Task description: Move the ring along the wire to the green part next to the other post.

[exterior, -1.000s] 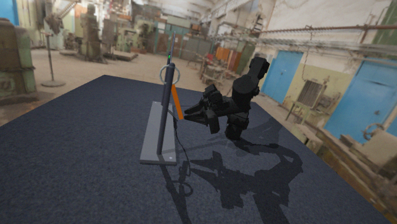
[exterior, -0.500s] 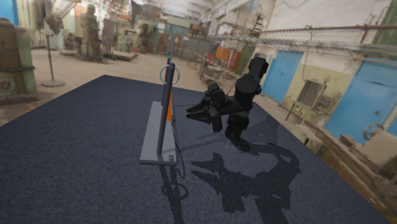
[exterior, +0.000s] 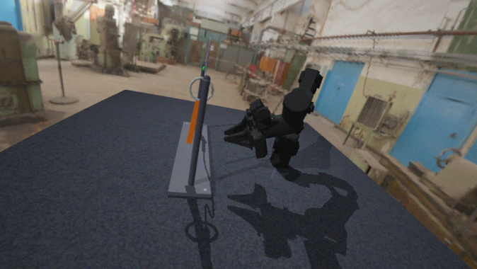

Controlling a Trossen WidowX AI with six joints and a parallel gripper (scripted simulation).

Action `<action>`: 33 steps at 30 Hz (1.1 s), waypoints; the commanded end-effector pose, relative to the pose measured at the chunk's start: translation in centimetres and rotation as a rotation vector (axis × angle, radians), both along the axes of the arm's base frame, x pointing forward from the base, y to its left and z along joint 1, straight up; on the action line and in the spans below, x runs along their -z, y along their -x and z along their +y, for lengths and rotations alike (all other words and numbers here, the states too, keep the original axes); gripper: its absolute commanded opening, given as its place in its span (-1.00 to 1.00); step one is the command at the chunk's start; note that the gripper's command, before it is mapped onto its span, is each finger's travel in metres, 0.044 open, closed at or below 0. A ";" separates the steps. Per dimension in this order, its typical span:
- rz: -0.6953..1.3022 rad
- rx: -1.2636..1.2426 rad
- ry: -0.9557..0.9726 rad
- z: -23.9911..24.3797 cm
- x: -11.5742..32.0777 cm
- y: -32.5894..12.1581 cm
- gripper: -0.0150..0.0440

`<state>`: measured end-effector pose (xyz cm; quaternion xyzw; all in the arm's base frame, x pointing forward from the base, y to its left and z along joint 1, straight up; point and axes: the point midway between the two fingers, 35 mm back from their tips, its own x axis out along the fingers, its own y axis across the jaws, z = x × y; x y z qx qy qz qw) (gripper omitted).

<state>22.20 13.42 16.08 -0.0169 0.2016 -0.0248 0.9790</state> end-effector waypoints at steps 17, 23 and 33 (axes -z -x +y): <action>-0.010 -0.005 0.001 0.0 -1.8 3.7 0.94; -0.010 -0.005 0.001 0.0 -1.8 3.7 1.00; -0.010 -0.005 0.001 0.0 -1.8 3.7 1.00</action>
